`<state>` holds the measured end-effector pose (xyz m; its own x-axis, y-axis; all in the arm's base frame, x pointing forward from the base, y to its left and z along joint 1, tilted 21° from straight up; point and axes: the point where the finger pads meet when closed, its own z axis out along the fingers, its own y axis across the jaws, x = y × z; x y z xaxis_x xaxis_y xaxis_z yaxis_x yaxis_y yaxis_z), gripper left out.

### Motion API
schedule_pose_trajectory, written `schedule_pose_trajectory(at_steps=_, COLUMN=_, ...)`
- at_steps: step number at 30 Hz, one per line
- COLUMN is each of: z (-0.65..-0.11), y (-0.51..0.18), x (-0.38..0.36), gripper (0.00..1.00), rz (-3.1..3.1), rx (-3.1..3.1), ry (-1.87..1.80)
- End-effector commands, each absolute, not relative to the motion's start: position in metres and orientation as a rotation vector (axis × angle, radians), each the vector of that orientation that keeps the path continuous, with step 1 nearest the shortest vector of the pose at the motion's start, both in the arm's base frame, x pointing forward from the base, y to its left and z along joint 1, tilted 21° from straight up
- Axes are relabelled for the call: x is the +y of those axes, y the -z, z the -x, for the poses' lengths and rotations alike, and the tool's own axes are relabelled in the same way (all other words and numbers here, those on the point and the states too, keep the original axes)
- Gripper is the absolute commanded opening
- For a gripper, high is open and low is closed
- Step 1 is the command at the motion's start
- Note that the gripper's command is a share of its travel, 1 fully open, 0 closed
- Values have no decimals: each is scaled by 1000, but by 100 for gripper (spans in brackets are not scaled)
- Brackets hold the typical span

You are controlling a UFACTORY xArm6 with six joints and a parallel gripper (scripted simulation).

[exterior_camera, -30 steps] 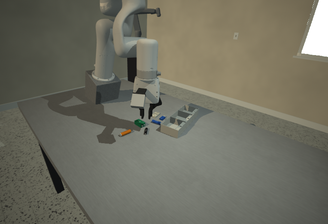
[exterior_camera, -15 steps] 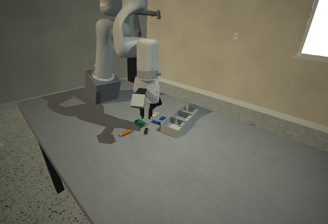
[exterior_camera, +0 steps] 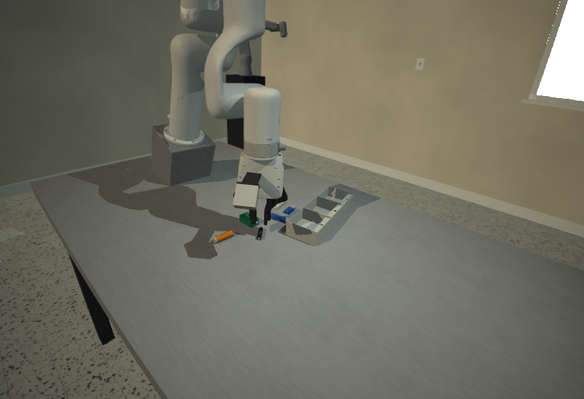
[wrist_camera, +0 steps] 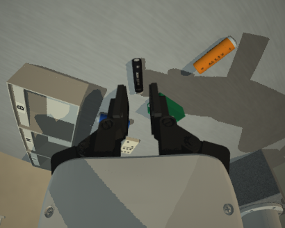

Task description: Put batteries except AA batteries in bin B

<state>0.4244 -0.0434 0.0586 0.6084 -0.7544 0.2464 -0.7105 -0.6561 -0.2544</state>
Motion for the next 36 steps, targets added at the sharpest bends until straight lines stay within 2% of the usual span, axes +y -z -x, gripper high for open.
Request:
schedule_pose_trajectory(at_steps=1, z=-432, y=-44, x=-44, gripper=23, rz=2694, rx=1232, ry=509)
schedule_pose_trajectory(at_steps=31, z=-438, y=-27, x=-44, gripper=23, rz=2694, rx=1232, ry=509)
schedule_pose_trajectory(at_steps=32, z=-438, y=-27, x=-44, gripper=0, rz=2694, rx=1232, ry=509)
schedule_pose_trajectory(at_steps=36, z=-438, y=-27, x=-44, gripper=0, rz=2694, rx=1232, ry=509)
